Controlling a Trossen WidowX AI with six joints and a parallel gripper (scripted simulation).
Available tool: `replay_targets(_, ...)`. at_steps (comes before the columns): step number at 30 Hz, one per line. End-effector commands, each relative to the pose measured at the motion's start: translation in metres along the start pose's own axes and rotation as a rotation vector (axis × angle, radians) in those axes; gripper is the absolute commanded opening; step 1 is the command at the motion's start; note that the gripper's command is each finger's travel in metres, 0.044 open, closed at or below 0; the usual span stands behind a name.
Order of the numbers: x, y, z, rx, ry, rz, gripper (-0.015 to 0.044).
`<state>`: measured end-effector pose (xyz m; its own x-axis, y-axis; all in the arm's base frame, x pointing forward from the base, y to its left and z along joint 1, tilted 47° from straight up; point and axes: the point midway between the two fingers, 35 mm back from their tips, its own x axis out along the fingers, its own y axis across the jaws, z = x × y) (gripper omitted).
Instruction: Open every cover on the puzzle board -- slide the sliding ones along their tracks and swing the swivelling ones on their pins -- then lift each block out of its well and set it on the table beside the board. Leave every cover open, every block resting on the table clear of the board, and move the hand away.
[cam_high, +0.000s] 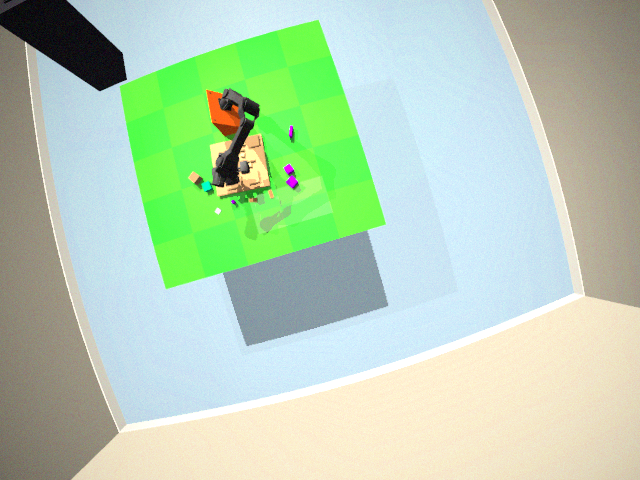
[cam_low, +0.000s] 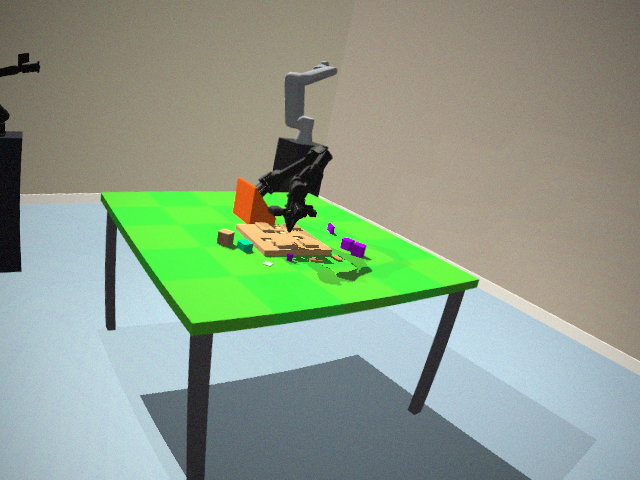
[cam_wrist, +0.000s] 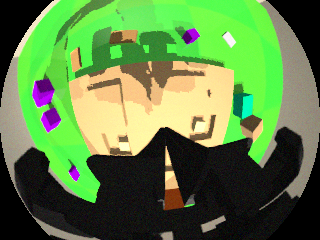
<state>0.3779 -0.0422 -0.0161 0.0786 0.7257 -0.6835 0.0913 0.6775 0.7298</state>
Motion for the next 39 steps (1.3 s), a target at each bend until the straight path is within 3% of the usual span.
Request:
replay_targets(1,-0.005,0.001,0.000,-0.007,0.000,-0.003,0.0000)
replay_targets(7,-0.008,0.003,-0.007,-0.009,0.000,0.000,0.0000)
replay_targets(23,-0.026,0.025,-0.089,-0.111,0.003,-0.003,0.0000)
replay_targets(39,-0.020,0.046,-0.177,-0.212,0.008,-0.001,0.0000)
